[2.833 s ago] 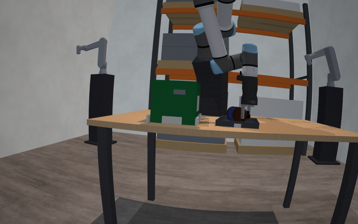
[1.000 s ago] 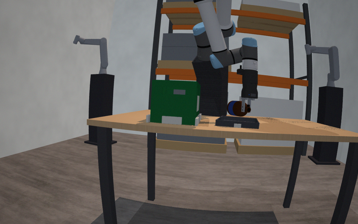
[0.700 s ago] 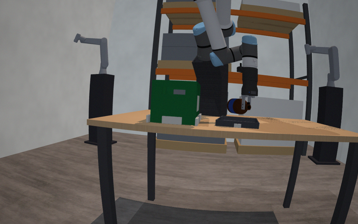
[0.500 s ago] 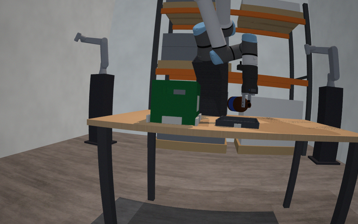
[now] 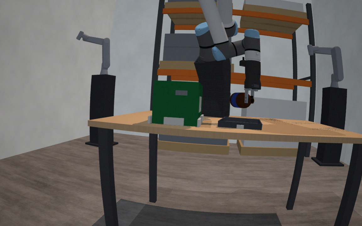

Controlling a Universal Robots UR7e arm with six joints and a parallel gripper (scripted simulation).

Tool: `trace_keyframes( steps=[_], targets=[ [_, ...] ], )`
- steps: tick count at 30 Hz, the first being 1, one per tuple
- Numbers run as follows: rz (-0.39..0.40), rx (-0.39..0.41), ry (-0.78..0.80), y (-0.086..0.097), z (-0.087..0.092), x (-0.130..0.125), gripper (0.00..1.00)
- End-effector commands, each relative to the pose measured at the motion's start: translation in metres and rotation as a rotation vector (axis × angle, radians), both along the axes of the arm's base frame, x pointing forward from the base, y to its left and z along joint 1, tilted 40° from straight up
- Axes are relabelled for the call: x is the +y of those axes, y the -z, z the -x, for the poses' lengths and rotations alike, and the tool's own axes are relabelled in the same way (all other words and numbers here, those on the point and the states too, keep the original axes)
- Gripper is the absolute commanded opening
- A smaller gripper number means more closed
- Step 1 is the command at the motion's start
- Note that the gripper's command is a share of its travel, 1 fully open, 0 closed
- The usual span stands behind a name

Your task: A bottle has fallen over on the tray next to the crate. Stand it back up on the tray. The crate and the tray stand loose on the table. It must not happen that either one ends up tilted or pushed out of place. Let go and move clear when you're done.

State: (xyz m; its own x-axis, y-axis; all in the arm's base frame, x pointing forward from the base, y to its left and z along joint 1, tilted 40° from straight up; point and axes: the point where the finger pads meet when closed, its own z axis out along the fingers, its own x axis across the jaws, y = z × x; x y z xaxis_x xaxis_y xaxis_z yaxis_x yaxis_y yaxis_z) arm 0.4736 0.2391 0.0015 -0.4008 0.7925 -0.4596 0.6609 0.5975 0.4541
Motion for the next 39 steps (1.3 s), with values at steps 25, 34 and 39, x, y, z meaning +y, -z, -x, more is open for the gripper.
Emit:
trace_keyframes(
  steps=[25, 34, 39],
  targets=[
    [0.002, 0.004, 0.000, -0.035, 0.032, 0.006, 0.00],
    [0.002, 0.003, 0.000, -0.045, 0.040, 0.007, 0.00],
    [0.002, 0.003, 0.000, -0.048, 0.042, 0.008, 0.00]
  ],
)
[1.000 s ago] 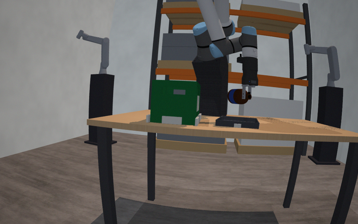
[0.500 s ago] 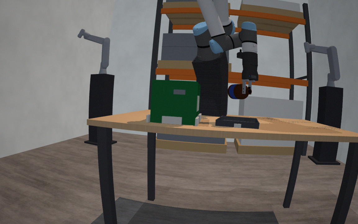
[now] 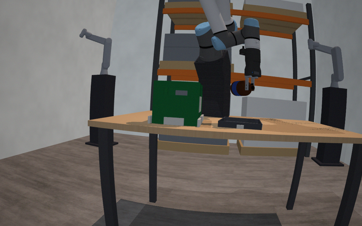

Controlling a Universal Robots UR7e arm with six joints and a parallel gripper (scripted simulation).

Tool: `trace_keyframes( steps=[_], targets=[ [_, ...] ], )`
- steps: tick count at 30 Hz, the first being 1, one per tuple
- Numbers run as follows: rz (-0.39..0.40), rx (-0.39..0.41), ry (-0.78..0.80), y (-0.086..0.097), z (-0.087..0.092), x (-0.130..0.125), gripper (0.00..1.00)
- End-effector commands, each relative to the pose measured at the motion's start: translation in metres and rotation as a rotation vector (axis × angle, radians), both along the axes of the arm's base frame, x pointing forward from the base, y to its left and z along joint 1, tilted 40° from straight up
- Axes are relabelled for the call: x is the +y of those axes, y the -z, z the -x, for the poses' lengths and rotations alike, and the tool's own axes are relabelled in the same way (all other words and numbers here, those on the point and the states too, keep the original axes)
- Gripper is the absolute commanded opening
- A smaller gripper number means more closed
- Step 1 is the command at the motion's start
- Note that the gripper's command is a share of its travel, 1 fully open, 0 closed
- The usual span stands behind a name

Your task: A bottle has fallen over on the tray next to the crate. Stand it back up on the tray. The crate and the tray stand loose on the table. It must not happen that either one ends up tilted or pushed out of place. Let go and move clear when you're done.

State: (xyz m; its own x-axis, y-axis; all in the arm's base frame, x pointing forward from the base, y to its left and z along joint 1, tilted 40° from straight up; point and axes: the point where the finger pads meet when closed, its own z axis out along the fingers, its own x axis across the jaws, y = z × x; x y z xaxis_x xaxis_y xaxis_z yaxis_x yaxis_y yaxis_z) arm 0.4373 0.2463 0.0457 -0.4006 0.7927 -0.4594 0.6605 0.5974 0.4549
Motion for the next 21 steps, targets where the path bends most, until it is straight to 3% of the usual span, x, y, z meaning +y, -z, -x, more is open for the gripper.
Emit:
trace_keyframes(
  steps=[1, 21],
  targets=[
    [0.002, 0.004, 0.000, -0.004, 0.007, 0.001, 0.00],
    [0.002, 0.004, 0.000, -0.016, 0.016, 0.003, 0.00]
  ],
)
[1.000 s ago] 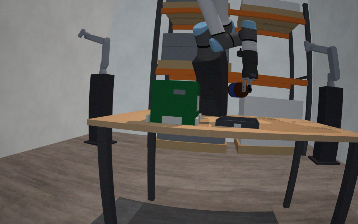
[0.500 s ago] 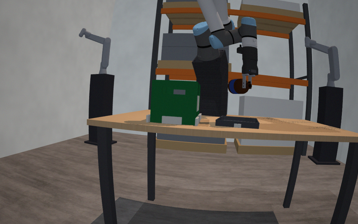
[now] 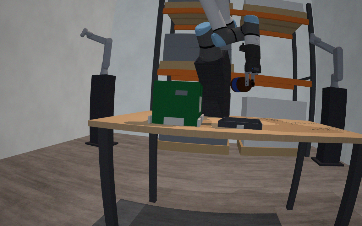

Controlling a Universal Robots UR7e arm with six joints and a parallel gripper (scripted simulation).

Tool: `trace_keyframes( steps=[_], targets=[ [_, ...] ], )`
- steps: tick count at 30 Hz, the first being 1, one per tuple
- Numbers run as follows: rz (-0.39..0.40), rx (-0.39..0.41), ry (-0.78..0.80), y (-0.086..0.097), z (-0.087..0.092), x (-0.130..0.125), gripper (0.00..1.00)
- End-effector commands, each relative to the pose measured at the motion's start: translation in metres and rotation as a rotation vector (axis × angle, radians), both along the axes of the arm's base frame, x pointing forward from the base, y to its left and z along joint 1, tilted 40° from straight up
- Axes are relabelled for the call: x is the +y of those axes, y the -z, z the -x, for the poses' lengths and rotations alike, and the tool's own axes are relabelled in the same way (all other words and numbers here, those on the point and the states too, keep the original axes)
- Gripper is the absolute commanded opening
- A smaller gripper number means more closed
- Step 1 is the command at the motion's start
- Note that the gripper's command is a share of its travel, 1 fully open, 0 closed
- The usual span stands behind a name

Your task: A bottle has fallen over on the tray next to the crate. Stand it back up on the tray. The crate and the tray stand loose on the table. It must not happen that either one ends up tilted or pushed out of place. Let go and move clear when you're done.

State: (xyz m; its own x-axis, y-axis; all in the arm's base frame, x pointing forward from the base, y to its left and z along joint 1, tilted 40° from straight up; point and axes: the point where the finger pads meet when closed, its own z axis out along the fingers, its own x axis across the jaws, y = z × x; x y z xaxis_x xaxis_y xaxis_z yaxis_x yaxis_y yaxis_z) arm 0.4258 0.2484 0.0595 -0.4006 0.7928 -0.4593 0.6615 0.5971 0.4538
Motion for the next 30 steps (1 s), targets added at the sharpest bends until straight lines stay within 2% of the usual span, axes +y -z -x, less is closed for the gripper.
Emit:
trace_keyframes(
  steps=[1, 30],
  targets=[
    [0.002, 0.002, -0.001, -0.0025, 0.0047, 0.0004, 0.00],
    [0.002, 0.003, 0.000, -0.0056, 0.0068, 0.0008, 0.00]
  ],
)
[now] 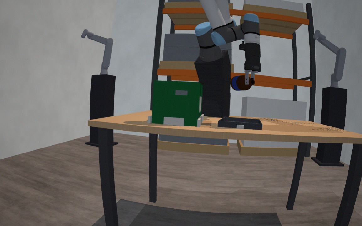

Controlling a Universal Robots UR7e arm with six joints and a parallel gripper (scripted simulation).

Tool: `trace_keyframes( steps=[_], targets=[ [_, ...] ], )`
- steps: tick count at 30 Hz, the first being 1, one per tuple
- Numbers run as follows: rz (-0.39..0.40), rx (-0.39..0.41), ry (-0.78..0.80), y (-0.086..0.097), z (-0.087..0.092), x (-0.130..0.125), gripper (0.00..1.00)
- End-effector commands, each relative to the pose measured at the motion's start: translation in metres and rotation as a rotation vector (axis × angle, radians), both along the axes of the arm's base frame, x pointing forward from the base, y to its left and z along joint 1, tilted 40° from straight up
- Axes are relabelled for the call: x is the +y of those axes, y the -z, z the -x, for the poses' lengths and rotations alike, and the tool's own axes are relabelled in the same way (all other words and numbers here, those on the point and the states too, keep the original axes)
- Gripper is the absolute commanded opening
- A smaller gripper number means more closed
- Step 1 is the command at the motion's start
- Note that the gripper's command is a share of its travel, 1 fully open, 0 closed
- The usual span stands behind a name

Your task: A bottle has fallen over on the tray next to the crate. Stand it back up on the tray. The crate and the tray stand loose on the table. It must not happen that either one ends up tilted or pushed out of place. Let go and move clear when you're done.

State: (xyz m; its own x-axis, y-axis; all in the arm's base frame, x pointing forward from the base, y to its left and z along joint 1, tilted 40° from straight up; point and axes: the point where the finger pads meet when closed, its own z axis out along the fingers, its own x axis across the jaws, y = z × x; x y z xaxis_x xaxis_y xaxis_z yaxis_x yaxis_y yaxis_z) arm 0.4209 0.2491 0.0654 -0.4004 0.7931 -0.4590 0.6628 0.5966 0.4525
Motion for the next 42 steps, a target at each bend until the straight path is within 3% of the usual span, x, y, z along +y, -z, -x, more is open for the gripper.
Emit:
trace_keyframes(
  steps=[1, 42],
  targets=[
    [0.001, 0.001, -0.001, 0.0003, 0.0020, 0.0001, 0.00],
    [-0.020, -0.003, 0.025, 0.0002, 0.0019, -0.0006, 0.00]
  ],
)
